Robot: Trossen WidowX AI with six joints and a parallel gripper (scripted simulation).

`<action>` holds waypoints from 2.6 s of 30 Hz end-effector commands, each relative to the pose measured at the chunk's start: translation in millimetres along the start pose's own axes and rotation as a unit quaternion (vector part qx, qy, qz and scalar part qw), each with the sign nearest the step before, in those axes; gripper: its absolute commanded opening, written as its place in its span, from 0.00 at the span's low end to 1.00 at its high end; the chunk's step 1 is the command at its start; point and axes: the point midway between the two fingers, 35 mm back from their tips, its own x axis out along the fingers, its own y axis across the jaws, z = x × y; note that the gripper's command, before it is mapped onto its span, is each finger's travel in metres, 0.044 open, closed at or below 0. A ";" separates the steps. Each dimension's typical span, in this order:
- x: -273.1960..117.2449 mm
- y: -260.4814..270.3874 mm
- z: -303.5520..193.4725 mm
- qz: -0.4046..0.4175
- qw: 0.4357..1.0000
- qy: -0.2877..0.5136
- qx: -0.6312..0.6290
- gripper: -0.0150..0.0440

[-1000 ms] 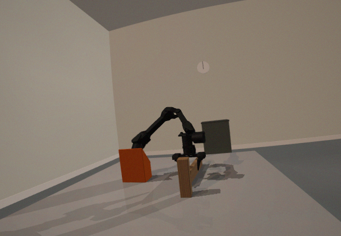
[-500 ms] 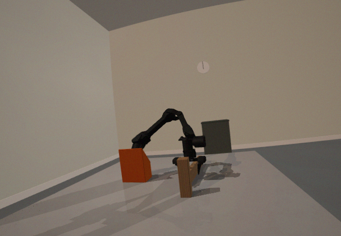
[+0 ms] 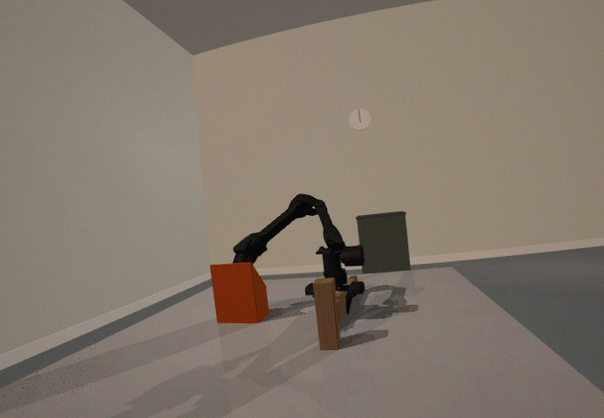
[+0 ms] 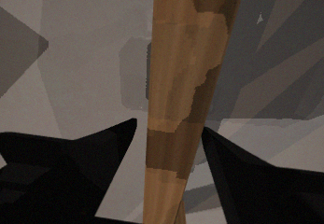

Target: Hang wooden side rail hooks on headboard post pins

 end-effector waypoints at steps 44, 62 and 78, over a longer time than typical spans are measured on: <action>-0.3 -2.8 1.3 0.000 0.998 -0.002 -0.055 0.25; -0.4 -10.5 2.2 0.000 0.998 -0.002 -0.055 0.25; -0.7 -4.9 0.0 0.000 0.998 -0.002 -0.055 0.25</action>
